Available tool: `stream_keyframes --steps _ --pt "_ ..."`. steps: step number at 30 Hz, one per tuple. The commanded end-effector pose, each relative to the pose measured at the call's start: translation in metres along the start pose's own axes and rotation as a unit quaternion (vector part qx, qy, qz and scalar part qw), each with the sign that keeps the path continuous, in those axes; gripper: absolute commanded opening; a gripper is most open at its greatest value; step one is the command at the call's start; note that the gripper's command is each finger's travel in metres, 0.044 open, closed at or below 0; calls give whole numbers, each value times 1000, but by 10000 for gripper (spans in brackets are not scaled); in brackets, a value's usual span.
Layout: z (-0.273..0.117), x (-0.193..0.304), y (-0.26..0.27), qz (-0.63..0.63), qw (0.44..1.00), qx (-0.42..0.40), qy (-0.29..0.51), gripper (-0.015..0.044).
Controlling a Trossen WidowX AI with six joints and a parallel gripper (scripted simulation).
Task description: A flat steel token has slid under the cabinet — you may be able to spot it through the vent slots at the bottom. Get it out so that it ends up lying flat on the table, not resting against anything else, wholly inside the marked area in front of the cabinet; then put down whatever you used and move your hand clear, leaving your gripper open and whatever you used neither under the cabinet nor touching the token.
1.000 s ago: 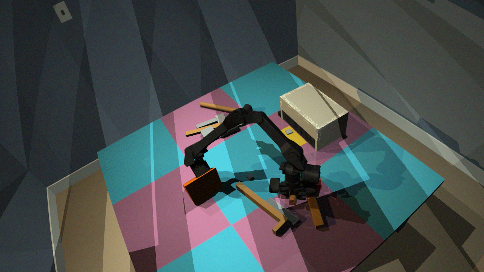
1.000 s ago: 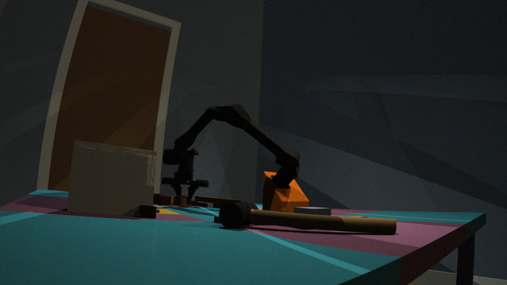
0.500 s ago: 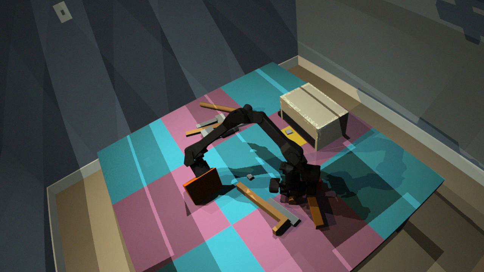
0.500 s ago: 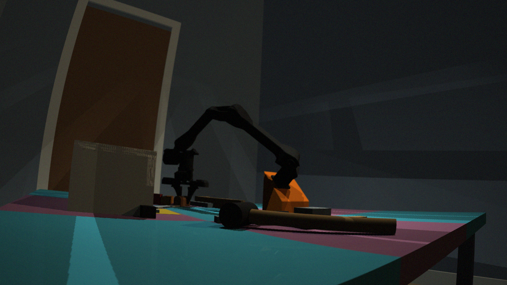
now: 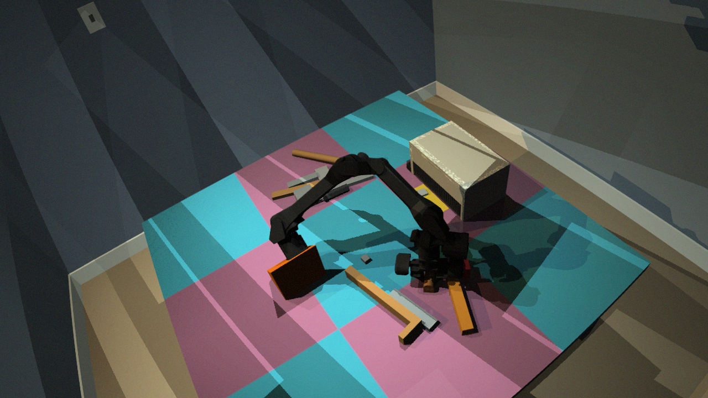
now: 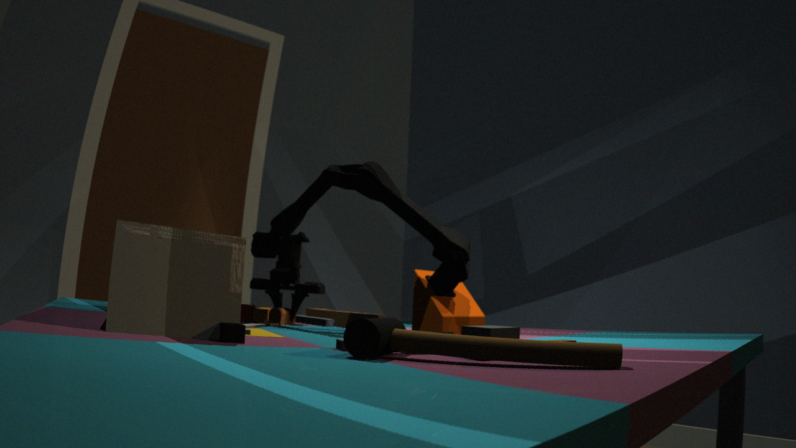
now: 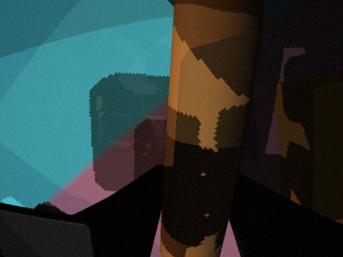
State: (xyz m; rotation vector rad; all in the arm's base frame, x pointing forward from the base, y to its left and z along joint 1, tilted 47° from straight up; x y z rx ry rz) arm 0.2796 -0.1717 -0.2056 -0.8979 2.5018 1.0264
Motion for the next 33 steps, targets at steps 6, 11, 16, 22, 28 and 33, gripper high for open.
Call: stream_keyframes --steps 6,11,16,22,28,33 --pt "0 -21 1 -1 1000 0 -2 0" --pt "0 -31 2 -2 1000 0 -2 0" --pt "1 -42 3 -2 1000 0 -3 0" --pt "1 -56 4 -2 1000 -1 -3 0" --pt "1 -69 5 -2 1000 -1 -3 0" --pt "1 -79 6 -2 1000 -1 -4 0"
Point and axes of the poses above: the point midway between the two fingers, 35 mm back from their tips, its own z axis out along the fingers, its own y axis across the jaws, x = y × z, the point moved 4 cm from there along -z, back along the fingers, and after that the axes turned 5 degrees about z, right-handed, at the moved point
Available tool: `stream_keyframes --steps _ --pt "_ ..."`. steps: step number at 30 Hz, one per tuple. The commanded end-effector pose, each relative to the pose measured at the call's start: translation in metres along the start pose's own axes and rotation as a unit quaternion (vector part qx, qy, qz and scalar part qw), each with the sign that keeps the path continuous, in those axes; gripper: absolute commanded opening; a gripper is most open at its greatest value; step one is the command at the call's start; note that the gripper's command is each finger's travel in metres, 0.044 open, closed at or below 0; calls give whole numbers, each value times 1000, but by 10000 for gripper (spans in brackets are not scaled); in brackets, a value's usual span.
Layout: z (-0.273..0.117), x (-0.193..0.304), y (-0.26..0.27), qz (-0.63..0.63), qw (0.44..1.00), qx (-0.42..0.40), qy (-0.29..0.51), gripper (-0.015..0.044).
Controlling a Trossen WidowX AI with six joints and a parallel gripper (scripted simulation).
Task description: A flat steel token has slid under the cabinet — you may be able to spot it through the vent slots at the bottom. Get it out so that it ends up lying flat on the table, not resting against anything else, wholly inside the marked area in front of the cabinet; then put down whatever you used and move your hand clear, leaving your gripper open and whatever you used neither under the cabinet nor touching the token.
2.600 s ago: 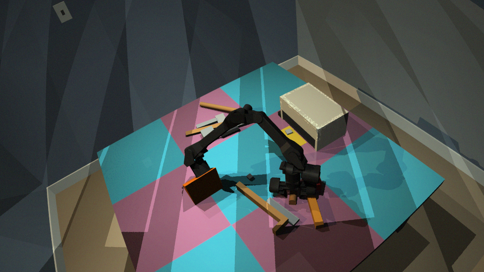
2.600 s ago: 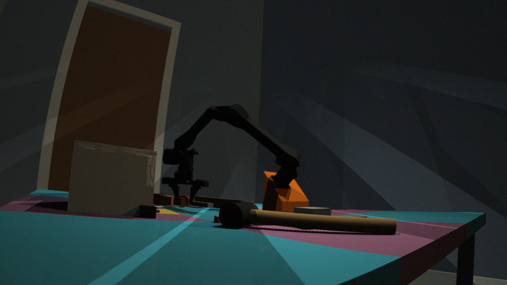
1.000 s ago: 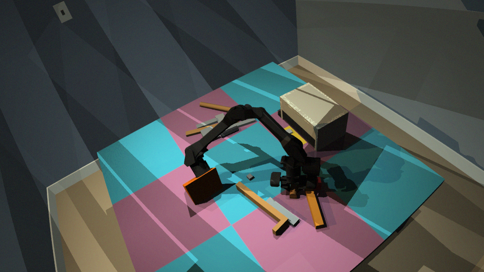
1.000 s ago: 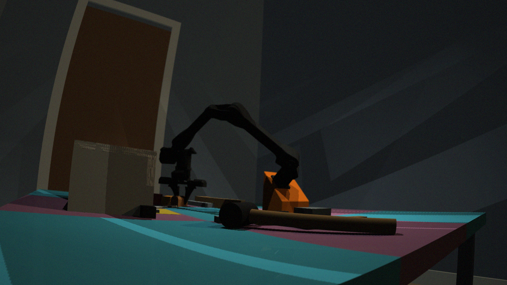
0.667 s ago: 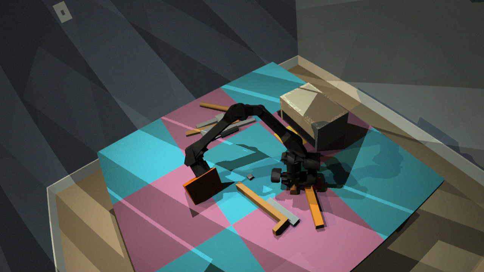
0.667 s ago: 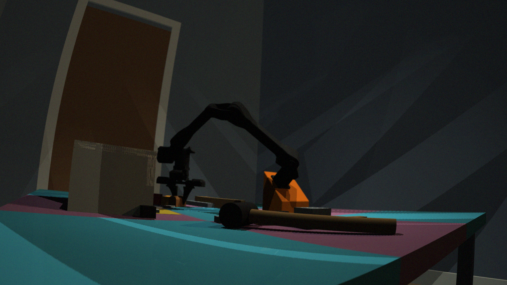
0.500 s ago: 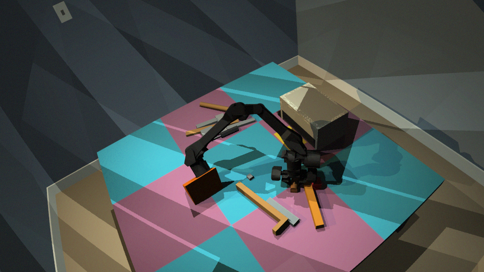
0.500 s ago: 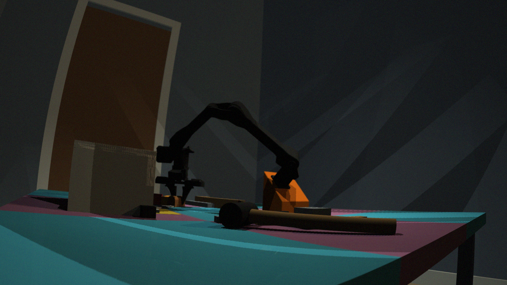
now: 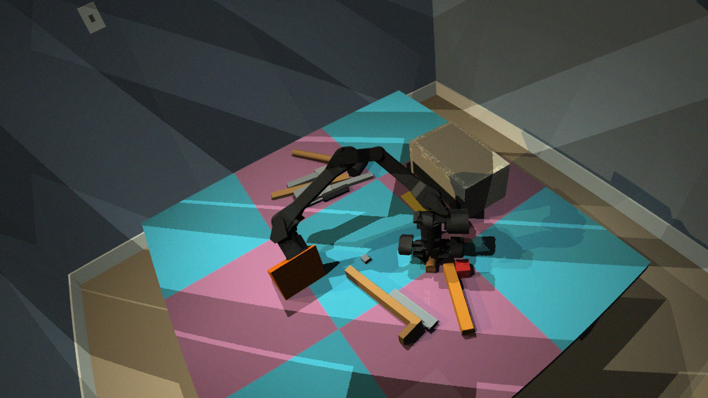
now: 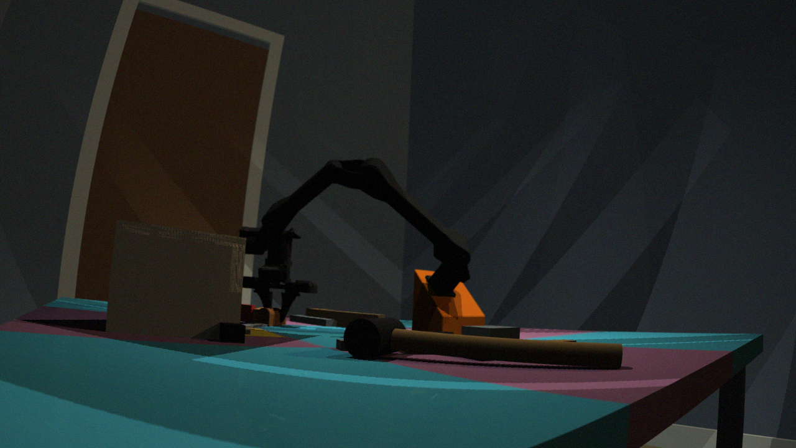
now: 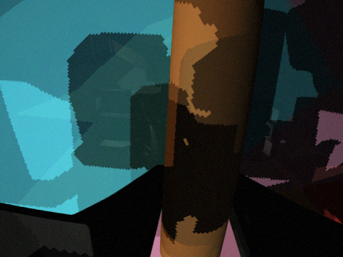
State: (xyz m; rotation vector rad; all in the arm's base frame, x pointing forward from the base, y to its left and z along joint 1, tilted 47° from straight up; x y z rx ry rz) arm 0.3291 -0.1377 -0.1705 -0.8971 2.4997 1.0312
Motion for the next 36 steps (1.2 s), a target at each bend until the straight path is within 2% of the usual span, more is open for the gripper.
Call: stream_keyframes --steps 1,30,36 --pt "0 -12 1 -2 1000 0 -3 0" --pt "0 -81 6 -3 1000 -1 -5 0" --pt "1 -82 6 -3 1000 -1 -5 0"
Point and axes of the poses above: the point midway between the two fingers, 35 mm back from their tips, its own z axis out along the fingers, its own y axis across the jaws, x = y × z, the point moved 4 cm from there along -z, back along the fingers, and after that the axes turned 5 degrees about z, right-handed, at the moved point
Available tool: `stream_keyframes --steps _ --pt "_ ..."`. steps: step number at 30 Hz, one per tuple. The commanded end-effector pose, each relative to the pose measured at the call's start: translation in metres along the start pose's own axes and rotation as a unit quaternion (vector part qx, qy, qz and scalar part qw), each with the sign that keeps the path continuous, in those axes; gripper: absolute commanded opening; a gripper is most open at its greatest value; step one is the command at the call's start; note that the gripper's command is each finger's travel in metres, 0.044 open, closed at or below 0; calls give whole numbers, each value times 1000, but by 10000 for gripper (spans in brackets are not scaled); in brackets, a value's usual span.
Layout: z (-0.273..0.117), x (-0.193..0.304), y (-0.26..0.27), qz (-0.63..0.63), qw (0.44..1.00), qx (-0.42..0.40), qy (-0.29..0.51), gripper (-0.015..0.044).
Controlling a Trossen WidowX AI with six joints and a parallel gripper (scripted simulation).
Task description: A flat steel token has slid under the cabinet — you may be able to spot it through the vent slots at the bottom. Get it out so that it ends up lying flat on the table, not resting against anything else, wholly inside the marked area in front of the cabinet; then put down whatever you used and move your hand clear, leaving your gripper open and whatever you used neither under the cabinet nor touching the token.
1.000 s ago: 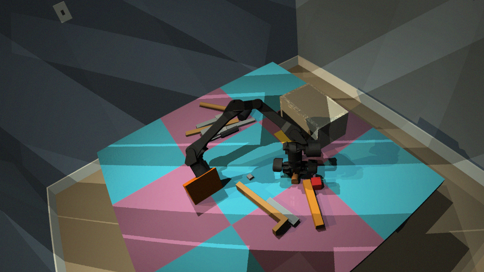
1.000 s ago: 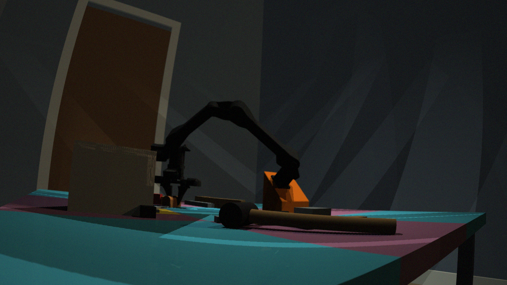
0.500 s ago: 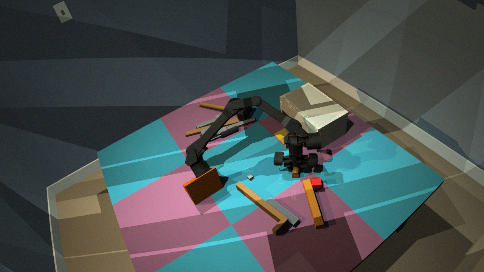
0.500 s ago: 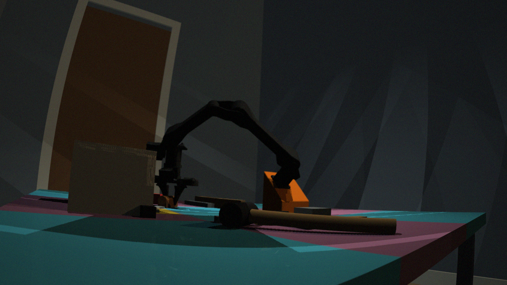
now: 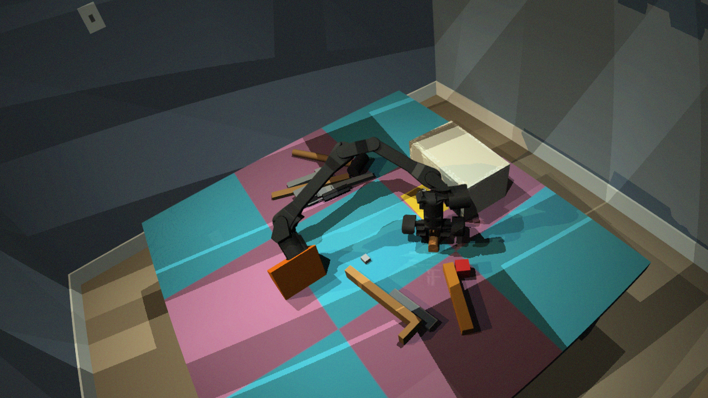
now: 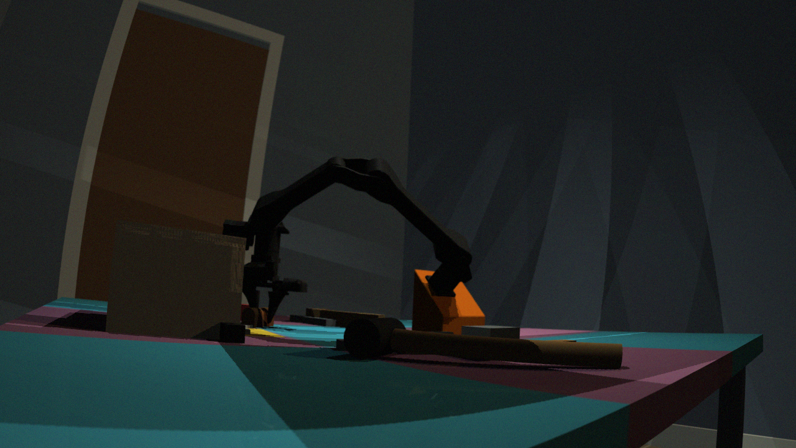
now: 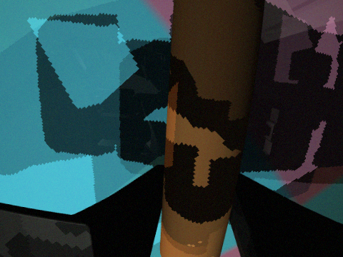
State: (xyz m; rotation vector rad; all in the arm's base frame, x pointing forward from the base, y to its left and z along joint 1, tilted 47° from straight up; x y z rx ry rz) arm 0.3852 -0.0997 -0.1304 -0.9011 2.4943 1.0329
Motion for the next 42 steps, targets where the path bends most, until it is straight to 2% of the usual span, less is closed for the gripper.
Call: stream_keyframes --steps 1,17,42 --pt "0 -4 1 -1 1000 0 -4 0" --pt "1 1 8 0 1000 0 -3 0" --pt "1 62 0 0 1000 1 -2 0"
Point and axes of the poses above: the point midway between the two fingers, 35 mm back from their tips, its own z axis out along the fingers, its own y axis across the jaws, x = y × z, the point moved 4 cm from there along -z, back along the fingers, and after that the axes turned 5 degrees about z, right-handed, at the moved point
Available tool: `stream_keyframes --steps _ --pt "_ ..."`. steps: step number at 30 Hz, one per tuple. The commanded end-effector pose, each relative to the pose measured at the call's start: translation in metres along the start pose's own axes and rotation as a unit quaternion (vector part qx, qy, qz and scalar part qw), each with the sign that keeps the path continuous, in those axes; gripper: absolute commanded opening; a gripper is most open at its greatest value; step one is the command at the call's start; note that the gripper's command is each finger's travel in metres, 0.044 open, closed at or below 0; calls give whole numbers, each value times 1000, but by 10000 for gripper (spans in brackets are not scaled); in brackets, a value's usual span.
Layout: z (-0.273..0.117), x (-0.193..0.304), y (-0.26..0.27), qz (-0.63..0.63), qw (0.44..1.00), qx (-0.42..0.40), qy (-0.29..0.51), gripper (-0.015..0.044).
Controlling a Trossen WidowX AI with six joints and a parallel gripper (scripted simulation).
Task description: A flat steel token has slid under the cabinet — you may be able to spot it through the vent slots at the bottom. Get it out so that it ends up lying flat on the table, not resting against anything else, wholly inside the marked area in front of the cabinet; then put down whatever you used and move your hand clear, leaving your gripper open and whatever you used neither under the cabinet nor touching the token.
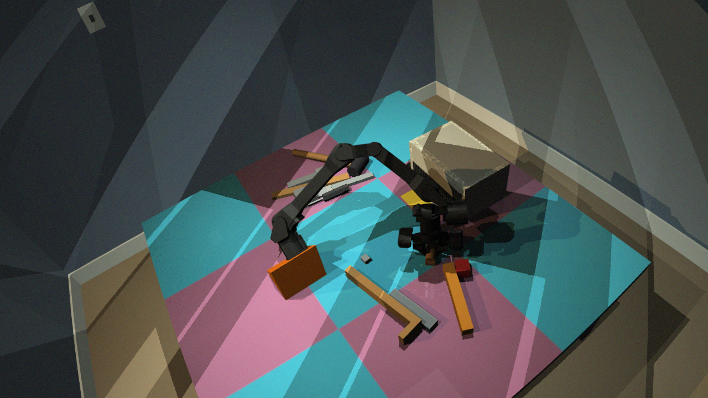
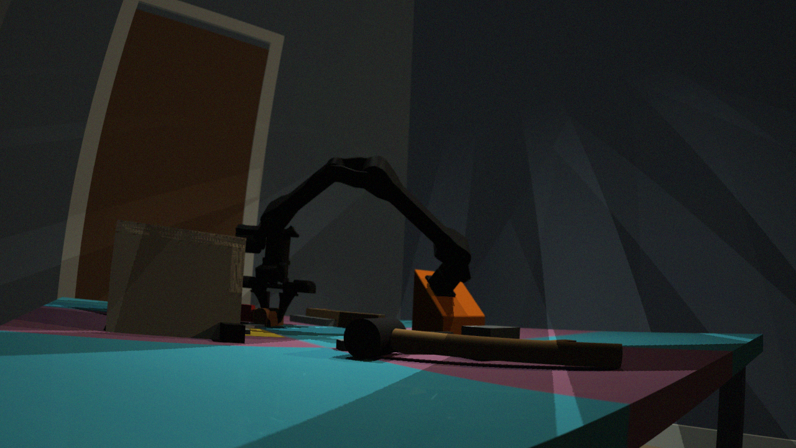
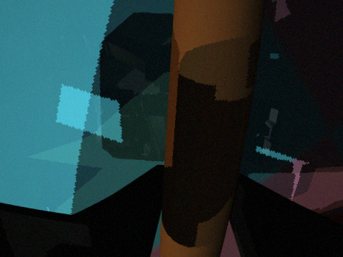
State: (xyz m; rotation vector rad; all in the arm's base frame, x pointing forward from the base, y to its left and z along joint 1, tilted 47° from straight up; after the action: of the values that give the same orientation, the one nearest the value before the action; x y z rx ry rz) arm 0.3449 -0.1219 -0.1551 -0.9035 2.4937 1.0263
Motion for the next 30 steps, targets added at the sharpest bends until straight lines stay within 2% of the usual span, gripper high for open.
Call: stream_keyframes --steps 1,17,30 --pt "1 12 -1 2 1000 -1 -2 0" --pt "0 48 -5 2 1000 0 -1 0" --pt "-5 49 -5 1 1000 0 -1 0"
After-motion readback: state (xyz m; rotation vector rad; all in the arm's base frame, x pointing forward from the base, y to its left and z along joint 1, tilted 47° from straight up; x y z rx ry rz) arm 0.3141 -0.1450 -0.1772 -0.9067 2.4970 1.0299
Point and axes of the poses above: the point midway between the two fingers, 35 mm back from their tips, its own z axis out along the fingers, its own y axis across the jaws, x = y × z, the point moved 4 cm from there along -z, back along the fingers, and after that the axes turned 5 degrees about z, right-handed, at the moved point
